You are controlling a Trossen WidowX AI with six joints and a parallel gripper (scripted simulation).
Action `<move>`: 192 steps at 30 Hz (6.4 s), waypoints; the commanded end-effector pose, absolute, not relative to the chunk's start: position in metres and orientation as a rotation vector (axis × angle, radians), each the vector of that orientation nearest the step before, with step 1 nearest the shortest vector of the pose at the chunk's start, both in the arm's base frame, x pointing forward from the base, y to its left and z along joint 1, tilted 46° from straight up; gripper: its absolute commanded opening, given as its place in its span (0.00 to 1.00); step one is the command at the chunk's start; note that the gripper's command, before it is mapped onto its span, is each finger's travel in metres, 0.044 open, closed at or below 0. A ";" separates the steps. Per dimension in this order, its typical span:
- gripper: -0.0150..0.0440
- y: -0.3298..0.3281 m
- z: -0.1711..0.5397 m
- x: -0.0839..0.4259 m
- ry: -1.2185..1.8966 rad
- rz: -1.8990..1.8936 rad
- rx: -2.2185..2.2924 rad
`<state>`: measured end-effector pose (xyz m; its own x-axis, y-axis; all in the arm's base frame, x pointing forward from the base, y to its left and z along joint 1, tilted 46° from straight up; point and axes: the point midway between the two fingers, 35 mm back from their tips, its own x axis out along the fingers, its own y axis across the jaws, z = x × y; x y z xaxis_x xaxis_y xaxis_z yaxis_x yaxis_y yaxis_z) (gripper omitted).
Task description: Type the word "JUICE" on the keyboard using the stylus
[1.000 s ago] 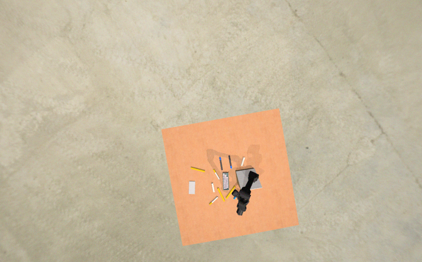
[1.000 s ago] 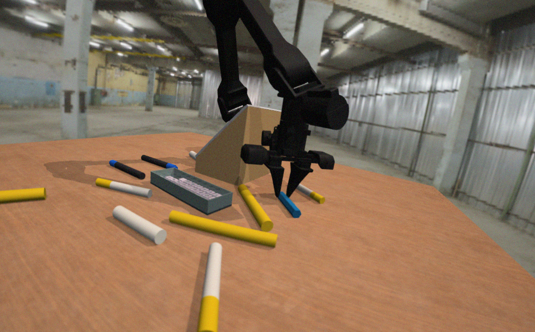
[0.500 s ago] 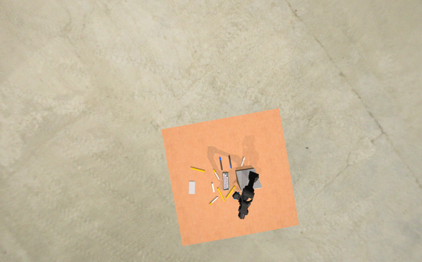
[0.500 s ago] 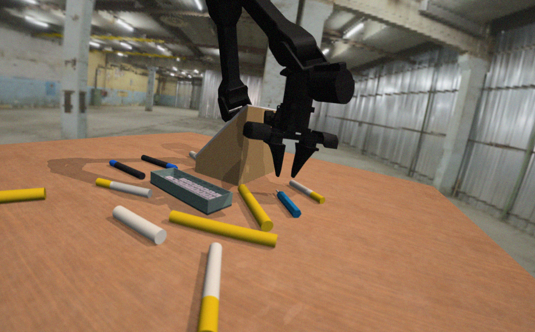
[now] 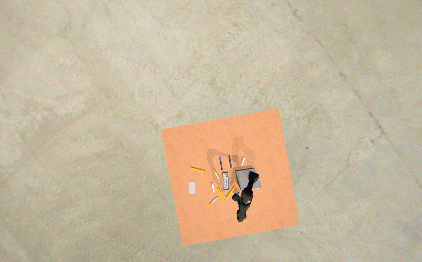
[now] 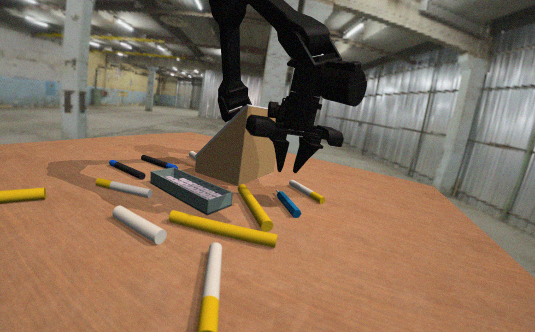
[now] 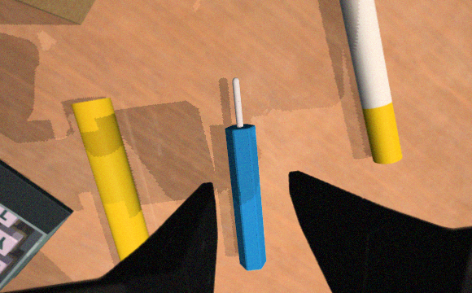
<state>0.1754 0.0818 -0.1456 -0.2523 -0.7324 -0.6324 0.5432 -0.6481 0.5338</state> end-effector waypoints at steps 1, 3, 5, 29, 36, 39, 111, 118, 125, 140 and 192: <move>0.51 0.086 -0.152 0.185 -0.347 -2.076 1.022; 0.51 0.086 -0.154 0.188 -0.393 -2.118 0.950; 0.51 0.087 -0.156 0.192 -0.430 -2.158 0.873; 0.51 0.079 -0.164 0.194 -0.472 -2.206 0.775; 0.51 0.076 -0.168 0.195 -0.472 -2.206 0.775; 0.51 0.074 -0.170 0.194 -0.472 -2.206 0.775; 0.25 0.046 -0.198 0.188 -0.480 -2.210 0.777; 0.25 0.061 -0.184 0.192 -0.479 -2.211 0.777; 0.25 0.082 -0.163 0.195 -0.477 -2.212 0.776; 0.25 0.076 -0.153 0.206 -0.848 -2.262 0.979; 0.25 0.024 -0.069 0.258 -3.665 -1.173 0.789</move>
